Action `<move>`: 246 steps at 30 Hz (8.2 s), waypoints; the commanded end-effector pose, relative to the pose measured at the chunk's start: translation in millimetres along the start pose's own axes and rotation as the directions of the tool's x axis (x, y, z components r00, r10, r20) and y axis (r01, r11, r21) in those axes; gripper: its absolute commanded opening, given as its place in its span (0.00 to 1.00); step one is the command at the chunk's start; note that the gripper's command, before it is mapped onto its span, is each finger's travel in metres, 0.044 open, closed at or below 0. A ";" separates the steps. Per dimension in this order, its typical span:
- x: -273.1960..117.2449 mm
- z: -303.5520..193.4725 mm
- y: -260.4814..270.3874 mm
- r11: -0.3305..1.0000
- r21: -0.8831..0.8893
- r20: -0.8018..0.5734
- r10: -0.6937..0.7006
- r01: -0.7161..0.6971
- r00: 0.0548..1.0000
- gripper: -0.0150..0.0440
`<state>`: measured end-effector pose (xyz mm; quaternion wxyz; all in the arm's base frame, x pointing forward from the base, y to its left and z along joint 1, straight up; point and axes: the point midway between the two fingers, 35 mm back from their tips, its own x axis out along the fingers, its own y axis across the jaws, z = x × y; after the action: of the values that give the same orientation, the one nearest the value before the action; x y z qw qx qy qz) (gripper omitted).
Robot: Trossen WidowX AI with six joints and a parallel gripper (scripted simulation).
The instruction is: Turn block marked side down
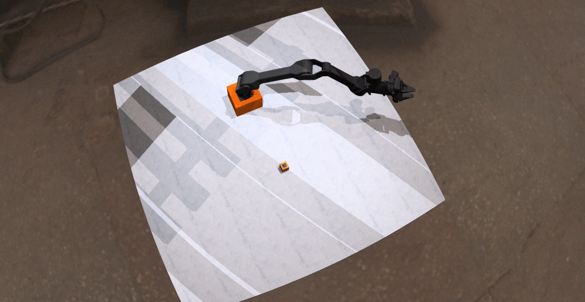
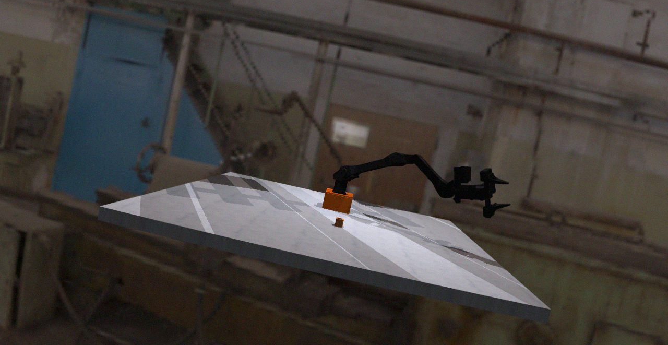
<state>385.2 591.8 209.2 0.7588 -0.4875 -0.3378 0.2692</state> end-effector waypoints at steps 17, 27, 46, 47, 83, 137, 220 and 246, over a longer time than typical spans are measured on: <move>-81.6 -246.7 -8.8 0.818 0.526 -0.455 0.501 -0.232 0.736 1.00; -227.7 -350.3 -31.6 0.596 0.799 -0.584 0.740 0.078 0.333 1.00; -469.9 -351.9 -79.5 0.376 0.530 -0.322 0.918 0.760 -0.230 1.00; -469.9 -351.9 -79.5 0.376 0.530 -0.322 0.918 0.760 -0.230 1.00; -486.8 -378.0 -10.6 0.376 0.530 -0.322 0.918 0.760 -0.230 1.00; -481.5 -374.4 -25.4 0.378 0.531 -0.410 0.898 0.758 -0.160 0.25; -496.6 -376.4 6.7 0.376 0.530 -0.841 0.346 0.760 0.415 0.25; -496.6 -376.4 6.7 0.376 0.530 -0.841 0.346 0.760 0.415 1.00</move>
<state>365.4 18.4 -32.7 0.9708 0.0075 0.2393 -0.0164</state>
